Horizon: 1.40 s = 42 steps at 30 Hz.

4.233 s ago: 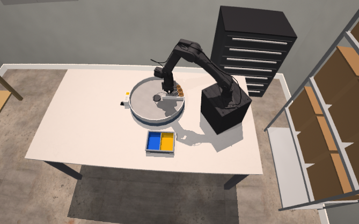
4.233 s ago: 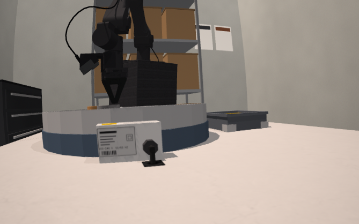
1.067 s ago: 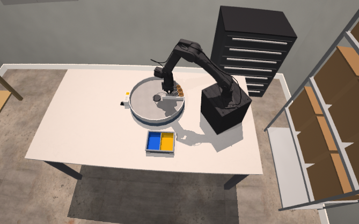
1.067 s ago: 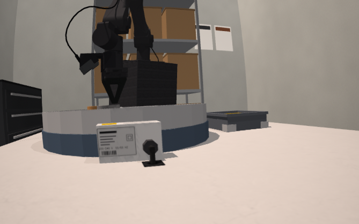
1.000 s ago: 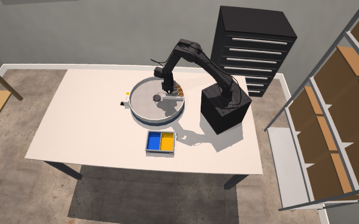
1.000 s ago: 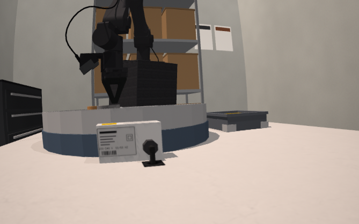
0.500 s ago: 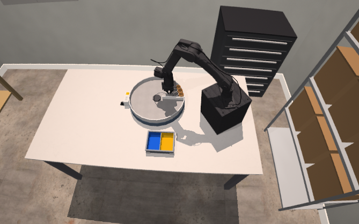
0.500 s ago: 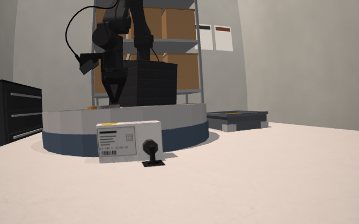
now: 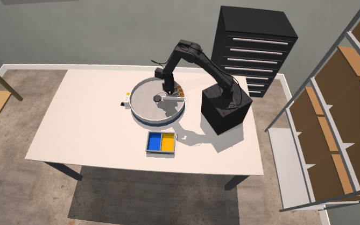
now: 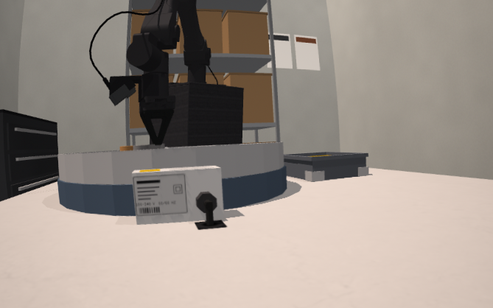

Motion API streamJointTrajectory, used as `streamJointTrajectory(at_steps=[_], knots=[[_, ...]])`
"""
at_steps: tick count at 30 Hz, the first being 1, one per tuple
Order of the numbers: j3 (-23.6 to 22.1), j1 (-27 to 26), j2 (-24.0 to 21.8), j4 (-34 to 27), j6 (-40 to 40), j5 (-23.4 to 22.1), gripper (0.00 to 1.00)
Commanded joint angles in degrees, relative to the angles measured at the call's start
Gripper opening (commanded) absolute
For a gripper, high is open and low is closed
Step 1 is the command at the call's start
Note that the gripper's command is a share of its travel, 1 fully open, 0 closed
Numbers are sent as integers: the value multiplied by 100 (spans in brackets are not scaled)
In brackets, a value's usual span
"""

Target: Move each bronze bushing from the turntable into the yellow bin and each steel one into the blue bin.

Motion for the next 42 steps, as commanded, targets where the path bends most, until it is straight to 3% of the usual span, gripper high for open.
streamJointTrajectory(at_steps=[1,7,42], knots=[[176,47,121,126,45,63,14],[234,54,264,212,50,64,14],[220,43,149,103,46,64,14]])
